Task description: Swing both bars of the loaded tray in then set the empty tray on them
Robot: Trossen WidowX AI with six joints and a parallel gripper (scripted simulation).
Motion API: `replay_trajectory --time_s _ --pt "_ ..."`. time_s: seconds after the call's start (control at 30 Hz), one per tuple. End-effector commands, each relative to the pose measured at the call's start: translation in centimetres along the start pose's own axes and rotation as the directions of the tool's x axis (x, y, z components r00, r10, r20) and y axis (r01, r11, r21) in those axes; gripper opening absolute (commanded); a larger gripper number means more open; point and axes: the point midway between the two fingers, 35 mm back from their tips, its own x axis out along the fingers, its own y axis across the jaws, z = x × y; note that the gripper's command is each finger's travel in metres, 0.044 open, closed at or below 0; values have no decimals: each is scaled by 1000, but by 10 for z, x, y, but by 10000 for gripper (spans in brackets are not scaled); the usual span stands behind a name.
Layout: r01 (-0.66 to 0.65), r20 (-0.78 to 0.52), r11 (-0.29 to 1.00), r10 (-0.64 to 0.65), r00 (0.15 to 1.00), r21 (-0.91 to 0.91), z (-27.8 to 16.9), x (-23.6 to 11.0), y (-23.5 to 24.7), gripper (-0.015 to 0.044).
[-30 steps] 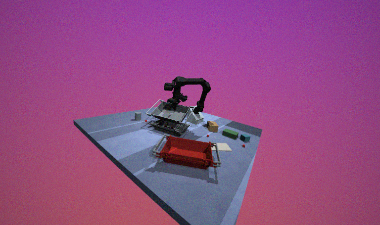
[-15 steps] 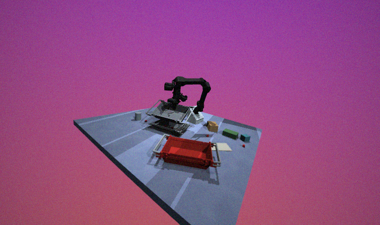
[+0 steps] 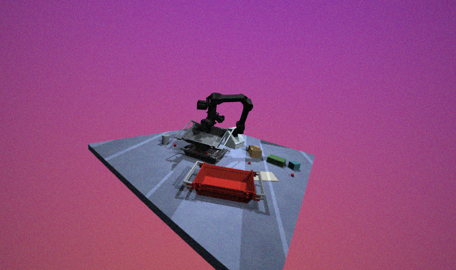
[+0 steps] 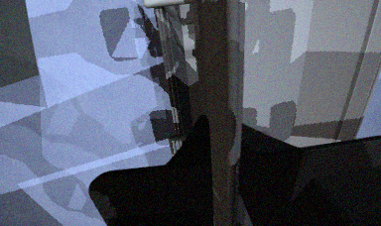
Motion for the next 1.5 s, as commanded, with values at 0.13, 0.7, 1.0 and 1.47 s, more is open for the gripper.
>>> replay_trajectory --time_s 0.13,0.7,1.0,1.47 --pt "25 -5 1000 -25 1000 5 0 6 -2 0" --pt "25 -4 1000 -25 1000 5 0 29 0 0" --pt "25 -4 1000 -25 1000 5 0 35 6 0" --pt "25 -3 1000 -25 1000 5 0 48 14 0"
